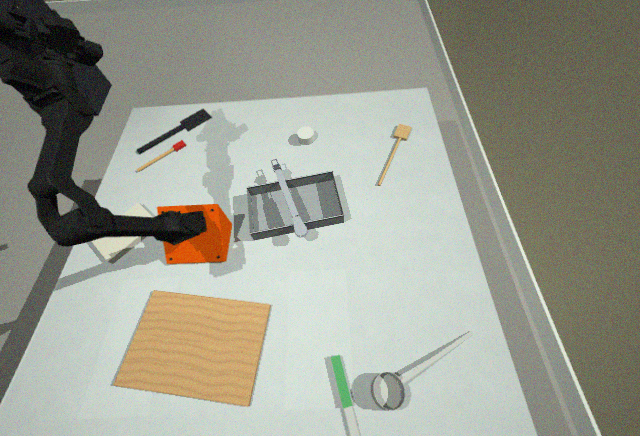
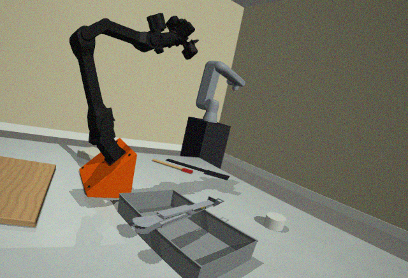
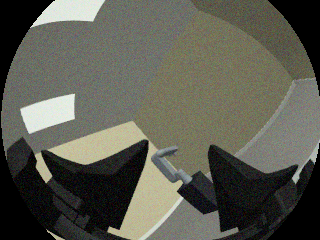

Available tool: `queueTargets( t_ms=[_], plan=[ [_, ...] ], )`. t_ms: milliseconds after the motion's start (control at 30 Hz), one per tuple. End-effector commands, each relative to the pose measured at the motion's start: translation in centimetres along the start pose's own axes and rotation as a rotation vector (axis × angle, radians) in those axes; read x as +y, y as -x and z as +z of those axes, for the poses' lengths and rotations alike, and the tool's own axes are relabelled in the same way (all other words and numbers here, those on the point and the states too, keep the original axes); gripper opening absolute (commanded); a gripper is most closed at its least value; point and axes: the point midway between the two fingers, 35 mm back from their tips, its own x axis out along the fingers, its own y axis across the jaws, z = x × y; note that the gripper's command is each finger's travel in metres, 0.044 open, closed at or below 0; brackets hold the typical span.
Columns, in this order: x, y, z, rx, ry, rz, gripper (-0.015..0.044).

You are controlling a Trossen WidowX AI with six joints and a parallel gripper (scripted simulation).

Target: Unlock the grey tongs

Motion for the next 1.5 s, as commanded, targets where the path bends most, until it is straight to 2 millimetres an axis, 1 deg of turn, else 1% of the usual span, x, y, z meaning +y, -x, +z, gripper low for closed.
queueTargets(
  t_ms=[0, 167, 333, 533, 733, 933, 1133, 1300, 1467],
  plan=[
    [-6.6, 0.3, 4.0, -0.071, 0.217, -0.189, 0.026],
    [-12.8, 1.7, 7.9, -0.1, 0.412, -0.389, 0.026],
    [-19.2, 4.5, 11.4, -0.078, 0.593, -0.614, 0.026],
    [-26.5, 9.4, 14.7, 0.042, 0.809, -0.891, 0.026],
    [-32.7, 15.3, 16.6, 0.25, 0.977, -1.135, 0.026],
    [-37.8, 21.9, 17.3, 0.549, 1.104, -1.323, 0.026],
    [-41.6, 28.7, 16.6, 0.923, 1.176, -1.421, 0.026],
    [-43.8, 34.4, 15.2, 1.275, 1.193, -1.414, 0.026],
    [-45.1, 39.9, 13.1, 1.64, 1.173, -1.308, 0.026]
  ],
)
